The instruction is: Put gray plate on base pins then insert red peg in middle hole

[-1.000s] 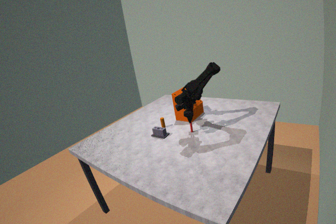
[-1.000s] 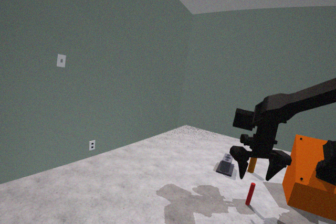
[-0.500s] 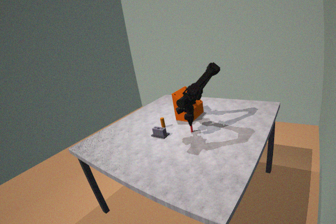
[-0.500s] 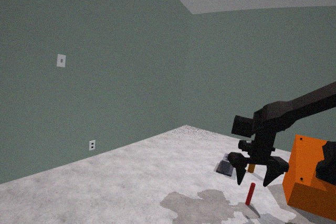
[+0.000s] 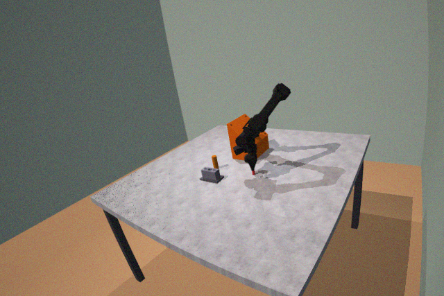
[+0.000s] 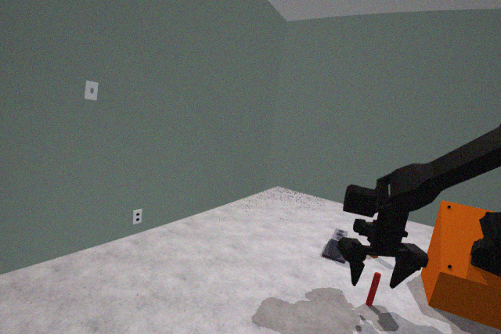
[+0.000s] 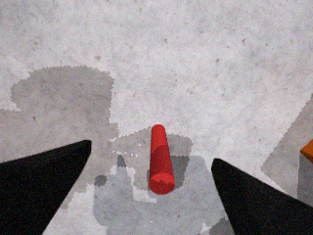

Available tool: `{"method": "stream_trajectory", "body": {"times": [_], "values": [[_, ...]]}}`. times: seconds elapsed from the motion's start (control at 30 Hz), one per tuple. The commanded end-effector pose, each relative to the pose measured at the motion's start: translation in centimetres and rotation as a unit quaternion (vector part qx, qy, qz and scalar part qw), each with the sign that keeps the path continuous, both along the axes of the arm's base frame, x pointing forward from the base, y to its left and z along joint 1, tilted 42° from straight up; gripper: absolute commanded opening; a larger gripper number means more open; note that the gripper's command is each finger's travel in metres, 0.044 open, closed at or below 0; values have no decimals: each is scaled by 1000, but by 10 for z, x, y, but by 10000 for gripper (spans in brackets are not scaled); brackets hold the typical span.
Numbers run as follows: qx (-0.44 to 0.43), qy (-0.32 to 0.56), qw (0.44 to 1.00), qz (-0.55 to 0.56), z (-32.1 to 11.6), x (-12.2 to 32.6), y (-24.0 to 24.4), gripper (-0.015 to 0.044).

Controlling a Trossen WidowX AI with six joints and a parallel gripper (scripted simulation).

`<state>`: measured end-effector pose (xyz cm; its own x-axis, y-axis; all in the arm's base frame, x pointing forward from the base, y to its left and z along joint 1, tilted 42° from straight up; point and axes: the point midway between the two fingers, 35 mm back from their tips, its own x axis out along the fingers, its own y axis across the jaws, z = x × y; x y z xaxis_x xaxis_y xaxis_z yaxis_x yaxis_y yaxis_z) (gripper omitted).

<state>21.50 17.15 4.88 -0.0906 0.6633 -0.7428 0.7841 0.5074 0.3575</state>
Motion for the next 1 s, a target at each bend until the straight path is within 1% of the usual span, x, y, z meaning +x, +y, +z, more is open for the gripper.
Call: {"method": "stream_trajectory", "body": {"times": [0.0,0.03,0.57,0.67,0.97], "values": [[-3,8,1000,0,-8,-4,3,440],[-3,8,1000,0,-8,-4,3,440],[-3,8,1000,0,-8,-4,3,20],[-3,8,1000,0,-8,-4,3,0],[-3,8,1000,0,-8,-4,3,0]]}}
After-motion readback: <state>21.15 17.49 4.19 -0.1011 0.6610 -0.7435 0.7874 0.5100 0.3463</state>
